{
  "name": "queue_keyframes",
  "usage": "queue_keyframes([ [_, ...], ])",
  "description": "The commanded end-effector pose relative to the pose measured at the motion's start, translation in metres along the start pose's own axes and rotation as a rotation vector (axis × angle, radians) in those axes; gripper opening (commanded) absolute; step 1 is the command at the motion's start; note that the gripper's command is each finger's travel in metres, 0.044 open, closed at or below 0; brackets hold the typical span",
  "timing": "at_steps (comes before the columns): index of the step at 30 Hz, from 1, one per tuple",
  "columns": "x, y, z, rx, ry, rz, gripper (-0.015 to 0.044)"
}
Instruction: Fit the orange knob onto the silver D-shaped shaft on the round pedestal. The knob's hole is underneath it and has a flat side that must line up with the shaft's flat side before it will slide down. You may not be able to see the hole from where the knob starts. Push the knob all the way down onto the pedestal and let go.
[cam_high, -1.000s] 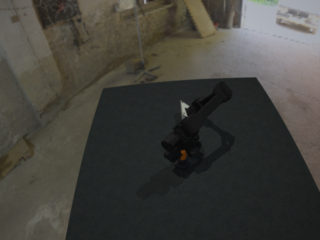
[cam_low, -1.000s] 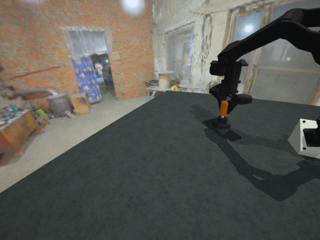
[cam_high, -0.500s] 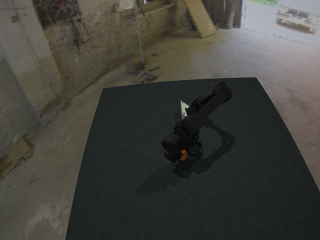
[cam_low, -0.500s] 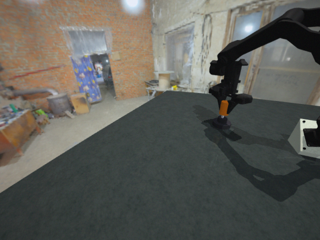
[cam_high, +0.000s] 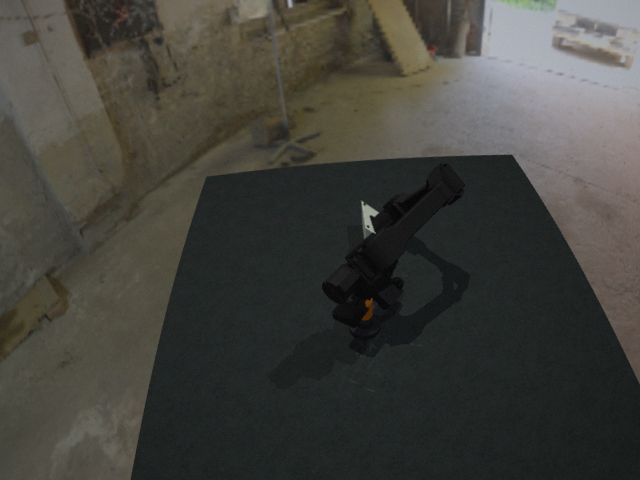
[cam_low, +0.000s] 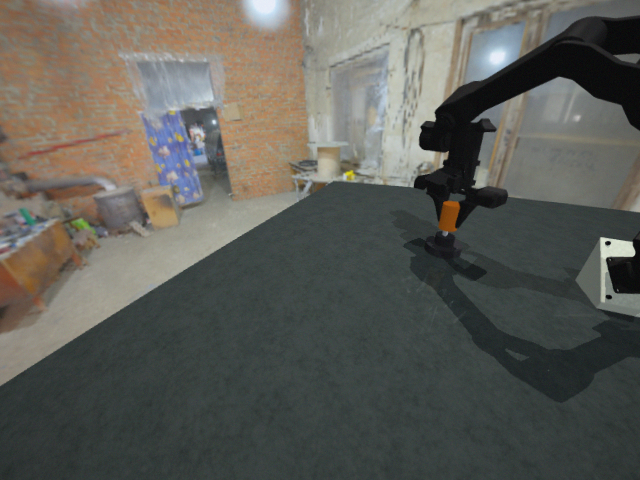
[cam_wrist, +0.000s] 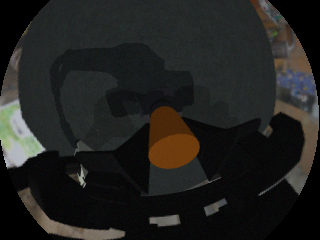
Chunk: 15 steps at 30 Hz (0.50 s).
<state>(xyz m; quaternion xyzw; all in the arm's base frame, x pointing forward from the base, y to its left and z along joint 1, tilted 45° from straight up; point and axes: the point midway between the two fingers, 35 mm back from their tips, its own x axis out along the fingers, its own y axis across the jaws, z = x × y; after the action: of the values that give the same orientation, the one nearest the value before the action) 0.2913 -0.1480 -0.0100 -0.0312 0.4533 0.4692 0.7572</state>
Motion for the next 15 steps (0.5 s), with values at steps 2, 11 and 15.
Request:
queue_keyframes([
  [2,-0.0026,-0.0005,0.0,-0.007,-0.001,-0.006,0.0],
  [11,0.0009,-0.0006,0.0014,-0.007,-0.001,-0.006,0.0],
  [15,0.0011,-0.0004,0.0016,-0.007,-0.001,-0.006,0.0],
])
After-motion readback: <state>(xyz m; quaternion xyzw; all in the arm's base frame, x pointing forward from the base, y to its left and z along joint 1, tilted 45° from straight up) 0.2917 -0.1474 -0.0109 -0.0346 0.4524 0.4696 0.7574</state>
